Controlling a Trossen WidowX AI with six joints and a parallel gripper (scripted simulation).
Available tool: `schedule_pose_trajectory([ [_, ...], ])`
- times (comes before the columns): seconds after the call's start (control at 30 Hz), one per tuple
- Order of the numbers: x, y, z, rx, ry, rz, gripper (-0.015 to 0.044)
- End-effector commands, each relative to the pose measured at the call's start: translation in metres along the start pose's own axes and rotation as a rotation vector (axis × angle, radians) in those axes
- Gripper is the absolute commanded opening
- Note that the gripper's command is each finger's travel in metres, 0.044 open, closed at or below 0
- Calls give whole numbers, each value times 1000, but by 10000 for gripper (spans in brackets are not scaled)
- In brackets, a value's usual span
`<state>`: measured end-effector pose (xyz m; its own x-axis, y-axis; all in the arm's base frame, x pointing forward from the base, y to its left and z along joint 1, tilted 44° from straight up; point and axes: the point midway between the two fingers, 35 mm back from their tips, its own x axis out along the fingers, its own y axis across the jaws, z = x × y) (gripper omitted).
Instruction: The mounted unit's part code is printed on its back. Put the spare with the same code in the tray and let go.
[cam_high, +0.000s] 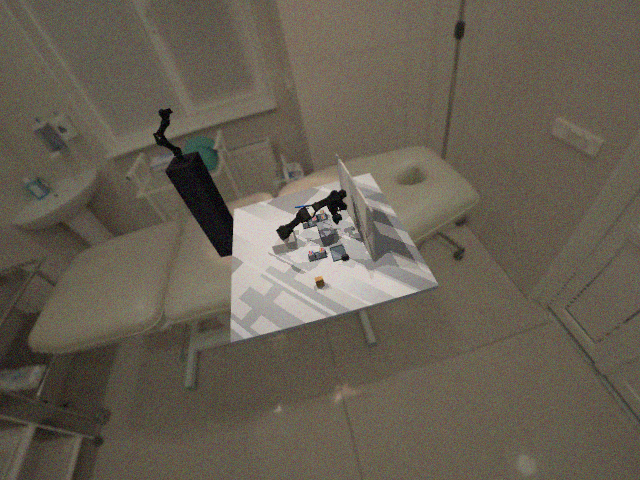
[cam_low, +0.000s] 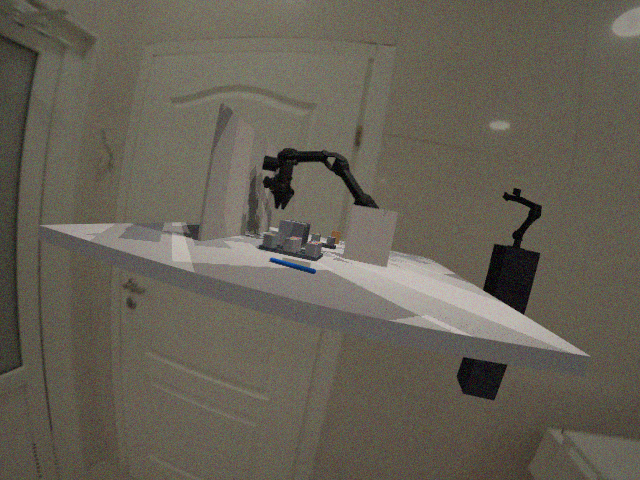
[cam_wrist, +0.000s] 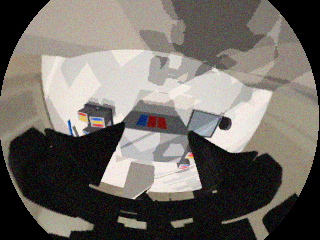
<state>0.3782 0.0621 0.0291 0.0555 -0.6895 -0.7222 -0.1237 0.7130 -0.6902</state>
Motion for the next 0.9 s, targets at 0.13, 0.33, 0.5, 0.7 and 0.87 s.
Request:
schedule_pose_trajectory([
  [0.13,2,1,1,-5,-13,-2,440],
  [0.33,1,-1,0,6,-13,-2,440],
  [0.5,-10,-50,-34,293,-12,2,440],
  [0.7,-16,-104,-93,693,-9,5,440],
  [0.87,-13,-134,-148,1026,-7,3,440],
])
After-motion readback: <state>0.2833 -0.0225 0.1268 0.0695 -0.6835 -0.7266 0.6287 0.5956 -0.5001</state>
